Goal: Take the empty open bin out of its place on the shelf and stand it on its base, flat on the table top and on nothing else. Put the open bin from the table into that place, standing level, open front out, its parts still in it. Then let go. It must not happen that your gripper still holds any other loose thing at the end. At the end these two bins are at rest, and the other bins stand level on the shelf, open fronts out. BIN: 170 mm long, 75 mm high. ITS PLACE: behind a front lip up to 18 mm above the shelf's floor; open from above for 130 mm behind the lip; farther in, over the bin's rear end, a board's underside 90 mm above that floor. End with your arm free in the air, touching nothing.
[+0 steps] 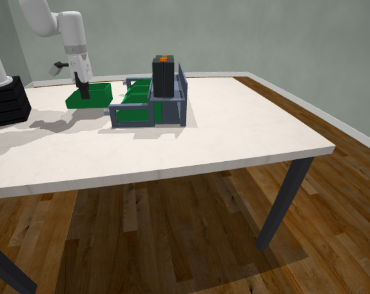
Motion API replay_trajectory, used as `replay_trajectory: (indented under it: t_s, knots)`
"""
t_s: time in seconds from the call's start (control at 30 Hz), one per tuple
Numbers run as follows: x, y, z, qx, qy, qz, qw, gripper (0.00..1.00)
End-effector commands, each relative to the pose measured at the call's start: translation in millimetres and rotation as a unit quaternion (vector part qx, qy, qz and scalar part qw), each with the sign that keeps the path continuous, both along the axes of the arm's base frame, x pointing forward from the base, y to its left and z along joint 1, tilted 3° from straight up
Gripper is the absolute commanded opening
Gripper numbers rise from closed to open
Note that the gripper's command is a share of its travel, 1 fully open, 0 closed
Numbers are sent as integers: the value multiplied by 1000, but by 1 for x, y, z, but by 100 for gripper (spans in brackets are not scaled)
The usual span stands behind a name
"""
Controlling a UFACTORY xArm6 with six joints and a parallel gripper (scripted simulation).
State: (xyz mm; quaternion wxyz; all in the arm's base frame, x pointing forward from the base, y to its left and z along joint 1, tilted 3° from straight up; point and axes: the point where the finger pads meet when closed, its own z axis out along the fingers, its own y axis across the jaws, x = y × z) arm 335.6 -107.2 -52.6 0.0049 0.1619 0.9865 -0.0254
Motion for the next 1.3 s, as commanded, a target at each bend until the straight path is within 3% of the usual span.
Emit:
replay_trajectory:
  t_s: [0.0, 1.27]
  knots:
    - [2, -1, -9, -3, -2, 0, 1000, 0]
    - [2, -2, -23, -3, -2, 0, 1000, 0]
